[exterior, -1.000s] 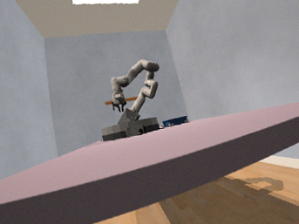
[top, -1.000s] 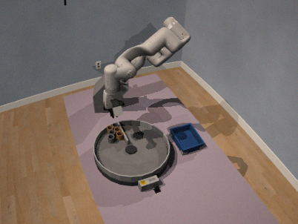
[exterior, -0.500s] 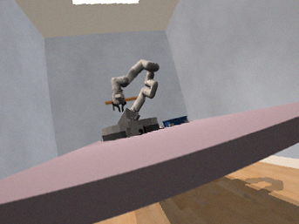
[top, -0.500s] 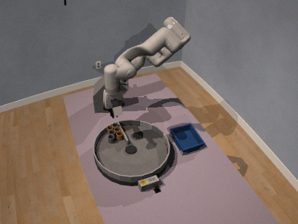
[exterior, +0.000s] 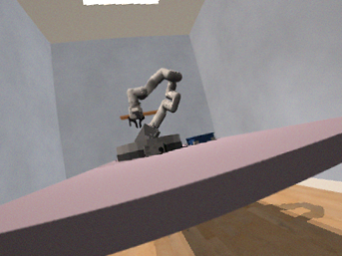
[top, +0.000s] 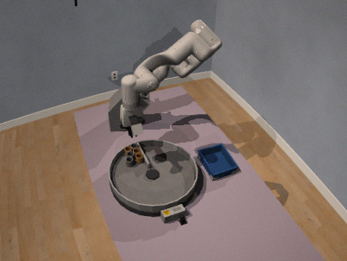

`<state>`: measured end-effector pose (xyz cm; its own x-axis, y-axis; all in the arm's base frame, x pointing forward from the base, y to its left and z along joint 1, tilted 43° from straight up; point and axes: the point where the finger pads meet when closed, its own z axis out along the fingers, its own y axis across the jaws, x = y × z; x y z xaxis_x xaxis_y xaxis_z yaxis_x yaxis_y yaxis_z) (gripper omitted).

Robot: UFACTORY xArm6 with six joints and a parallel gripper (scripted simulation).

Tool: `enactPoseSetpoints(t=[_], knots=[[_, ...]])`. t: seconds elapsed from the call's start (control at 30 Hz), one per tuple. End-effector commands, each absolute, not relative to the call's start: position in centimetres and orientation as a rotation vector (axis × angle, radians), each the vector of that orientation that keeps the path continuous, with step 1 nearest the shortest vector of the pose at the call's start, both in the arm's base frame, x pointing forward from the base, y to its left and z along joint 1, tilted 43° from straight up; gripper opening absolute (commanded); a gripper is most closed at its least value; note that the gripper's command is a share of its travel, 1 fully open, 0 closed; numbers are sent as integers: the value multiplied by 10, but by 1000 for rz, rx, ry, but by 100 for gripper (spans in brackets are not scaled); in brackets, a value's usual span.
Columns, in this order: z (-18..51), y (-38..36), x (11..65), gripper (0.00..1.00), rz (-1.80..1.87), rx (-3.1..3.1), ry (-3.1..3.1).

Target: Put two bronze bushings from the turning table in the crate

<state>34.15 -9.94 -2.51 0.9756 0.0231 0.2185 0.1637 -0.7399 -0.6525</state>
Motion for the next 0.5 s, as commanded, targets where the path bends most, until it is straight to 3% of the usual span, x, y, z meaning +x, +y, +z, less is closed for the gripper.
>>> enactPoseSetpoints(t=[0.0, 0.1, 0.13, 0.47], knots=[[-25, -101, 342, 15, -257, -2396, -130], [-25, -101, 342, 15, -257, -2396, -130], [-25, -101, 342, 10, -258, -2396, -130], [-29, -95, 345, 10, -330, -2376, -125]])
